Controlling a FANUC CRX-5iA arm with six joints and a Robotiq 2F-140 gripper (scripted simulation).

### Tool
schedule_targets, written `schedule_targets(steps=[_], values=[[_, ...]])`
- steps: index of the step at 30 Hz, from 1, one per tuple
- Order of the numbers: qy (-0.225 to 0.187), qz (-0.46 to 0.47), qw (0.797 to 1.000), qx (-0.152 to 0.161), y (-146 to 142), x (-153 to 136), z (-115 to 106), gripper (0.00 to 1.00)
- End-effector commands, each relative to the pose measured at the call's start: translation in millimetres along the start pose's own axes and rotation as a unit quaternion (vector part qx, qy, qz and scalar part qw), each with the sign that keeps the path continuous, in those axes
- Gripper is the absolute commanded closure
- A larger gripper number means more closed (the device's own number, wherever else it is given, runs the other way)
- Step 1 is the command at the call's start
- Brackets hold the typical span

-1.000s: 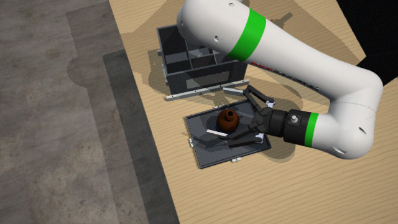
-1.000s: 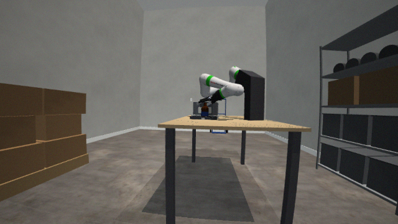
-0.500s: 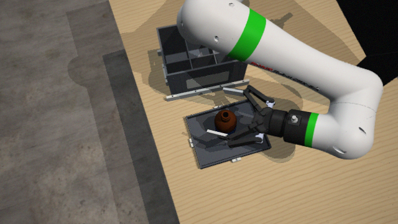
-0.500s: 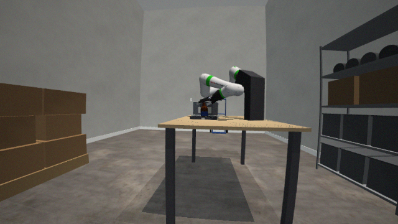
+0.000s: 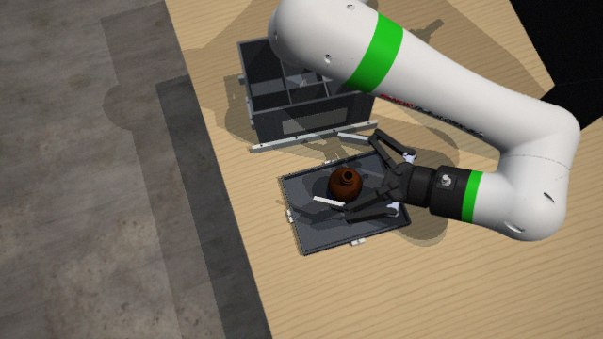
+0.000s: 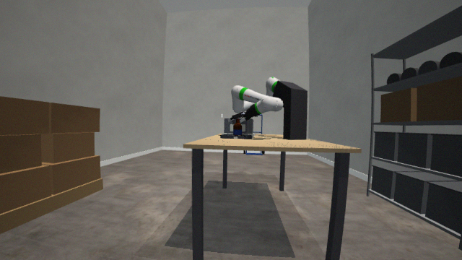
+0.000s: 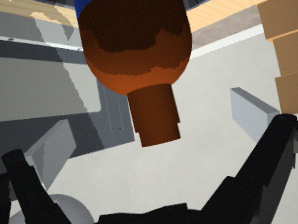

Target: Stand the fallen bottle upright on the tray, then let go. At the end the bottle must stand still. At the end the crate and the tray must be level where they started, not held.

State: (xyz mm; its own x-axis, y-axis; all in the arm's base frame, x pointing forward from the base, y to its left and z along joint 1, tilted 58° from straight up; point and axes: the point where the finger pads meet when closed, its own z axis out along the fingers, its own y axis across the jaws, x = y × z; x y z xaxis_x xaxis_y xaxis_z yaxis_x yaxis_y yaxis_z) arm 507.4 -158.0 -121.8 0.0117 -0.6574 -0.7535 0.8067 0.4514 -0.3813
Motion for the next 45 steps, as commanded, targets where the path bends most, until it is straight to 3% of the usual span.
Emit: schedule_targets(steps=[1, 22, 45], values=[[0.0, 0.0, 1.0, 0.0, 0, 0, 0, 0.0], [0.0, 0.0, 1.0, 0.0, 0, -8, -3, 0.0], [0.0, 0.0, 1.0, 0.0, 0, -47, -17, 0.0]])
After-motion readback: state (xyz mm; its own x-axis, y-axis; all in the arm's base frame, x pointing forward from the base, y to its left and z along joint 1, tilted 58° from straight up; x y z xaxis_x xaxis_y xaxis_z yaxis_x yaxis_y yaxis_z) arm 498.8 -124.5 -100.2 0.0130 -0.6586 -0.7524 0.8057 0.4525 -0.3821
